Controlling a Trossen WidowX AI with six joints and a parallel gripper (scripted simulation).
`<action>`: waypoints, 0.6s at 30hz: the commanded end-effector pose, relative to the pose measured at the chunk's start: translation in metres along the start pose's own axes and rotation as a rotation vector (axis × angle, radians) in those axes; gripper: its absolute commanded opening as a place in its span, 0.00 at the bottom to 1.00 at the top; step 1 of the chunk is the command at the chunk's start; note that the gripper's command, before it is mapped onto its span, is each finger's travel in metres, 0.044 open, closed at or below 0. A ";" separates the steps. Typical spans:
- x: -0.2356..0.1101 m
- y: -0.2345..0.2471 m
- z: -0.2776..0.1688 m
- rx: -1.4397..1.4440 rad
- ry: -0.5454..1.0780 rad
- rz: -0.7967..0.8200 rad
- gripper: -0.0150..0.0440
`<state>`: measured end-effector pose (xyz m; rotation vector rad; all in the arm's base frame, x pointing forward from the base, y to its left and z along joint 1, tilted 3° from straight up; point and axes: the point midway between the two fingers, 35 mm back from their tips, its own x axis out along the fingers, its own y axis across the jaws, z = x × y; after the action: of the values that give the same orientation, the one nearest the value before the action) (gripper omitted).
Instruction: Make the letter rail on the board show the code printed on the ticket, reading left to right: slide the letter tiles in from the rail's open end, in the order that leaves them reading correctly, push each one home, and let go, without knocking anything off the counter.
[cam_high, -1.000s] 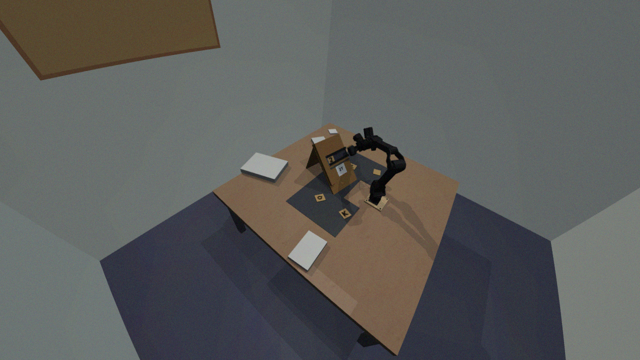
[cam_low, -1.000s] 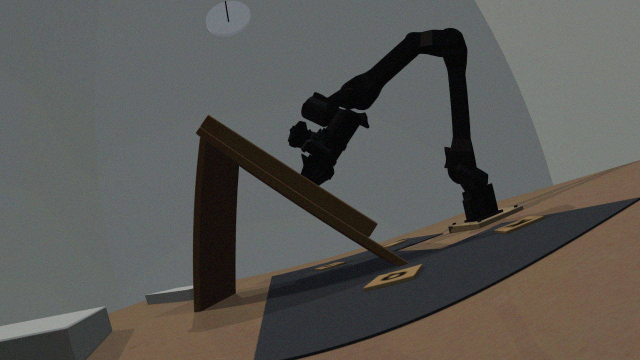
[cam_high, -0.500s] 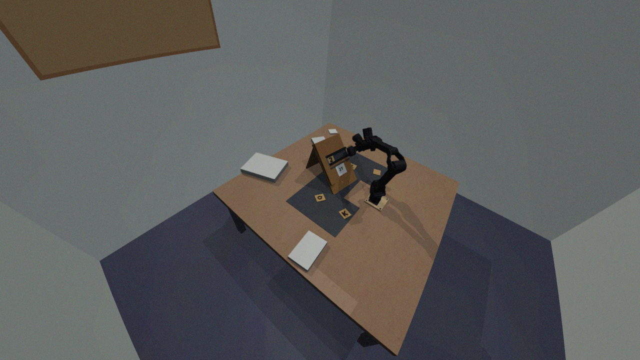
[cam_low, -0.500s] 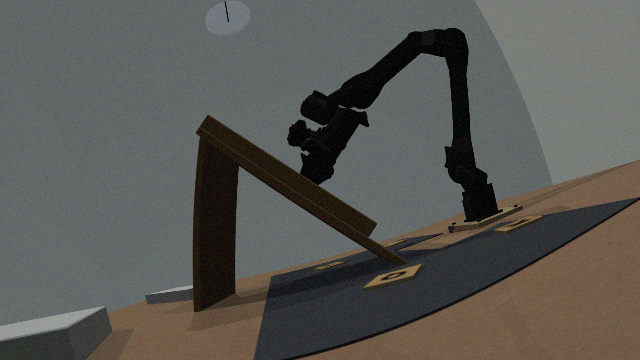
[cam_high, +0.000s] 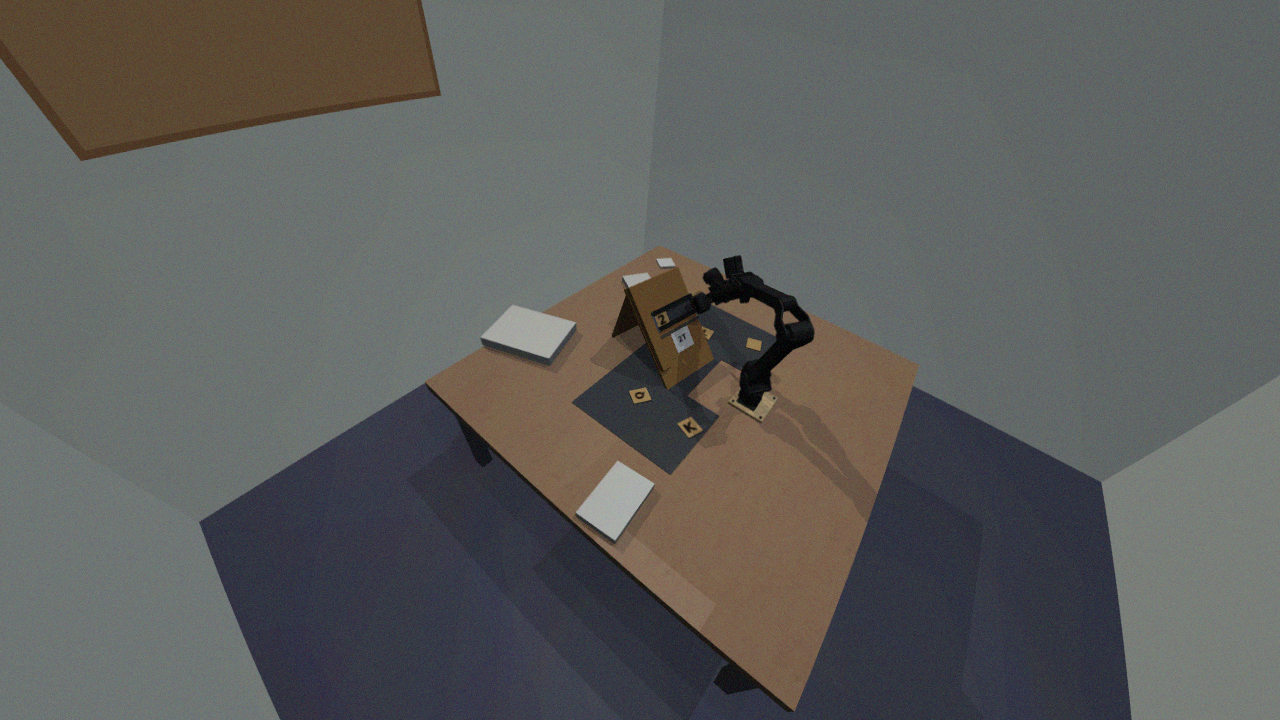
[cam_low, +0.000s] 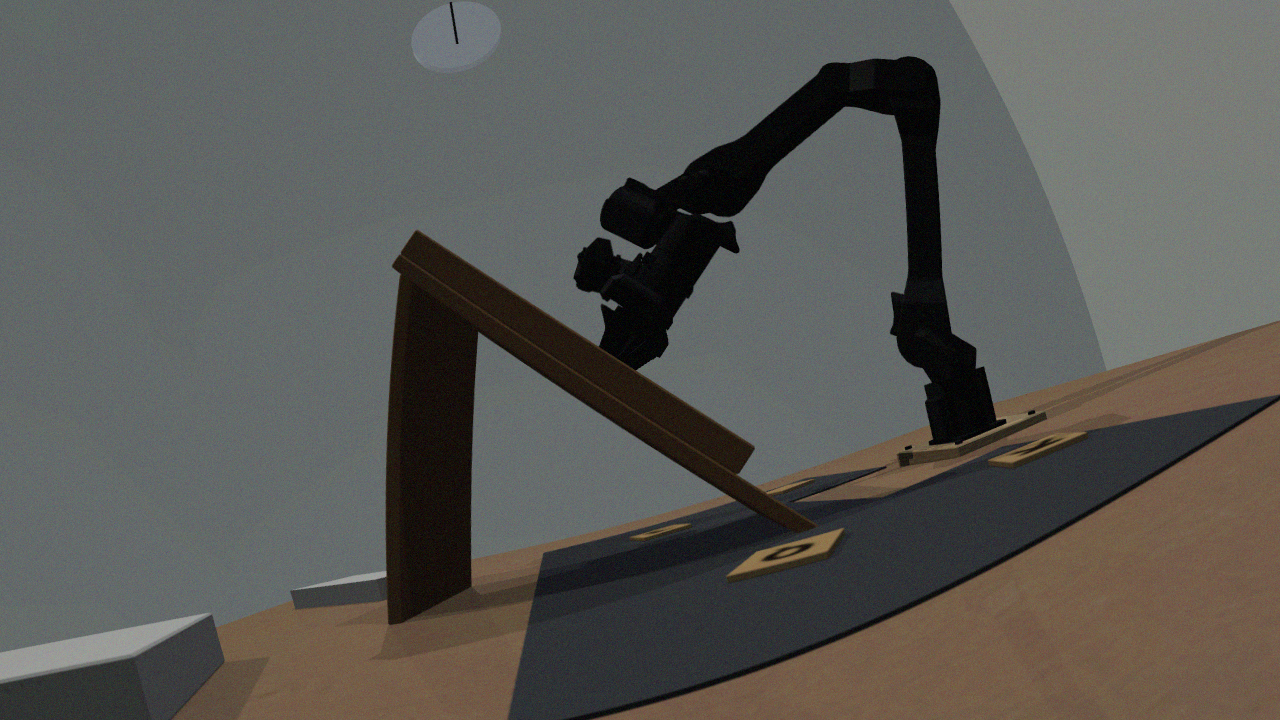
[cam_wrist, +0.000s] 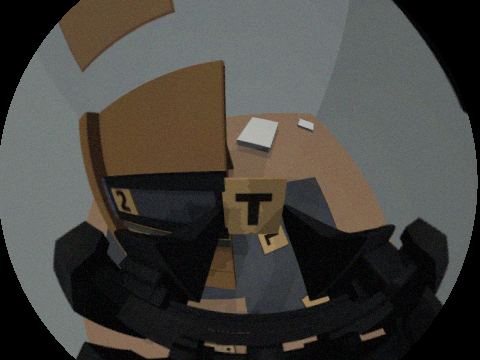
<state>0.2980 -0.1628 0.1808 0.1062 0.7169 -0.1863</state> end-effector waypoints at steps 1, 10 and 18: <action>0.000 0.002 0.000 0.003 -0.001 -0.002 0.25; 0.000 0.006 0.000 0.003 -0.001 -0.002 0.25; 0.000 0.010 0.000 0.003 -0.001 -0.002 0.25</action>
<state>0.3000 -0.1540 0.1811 0.1071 0.7168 -0.1859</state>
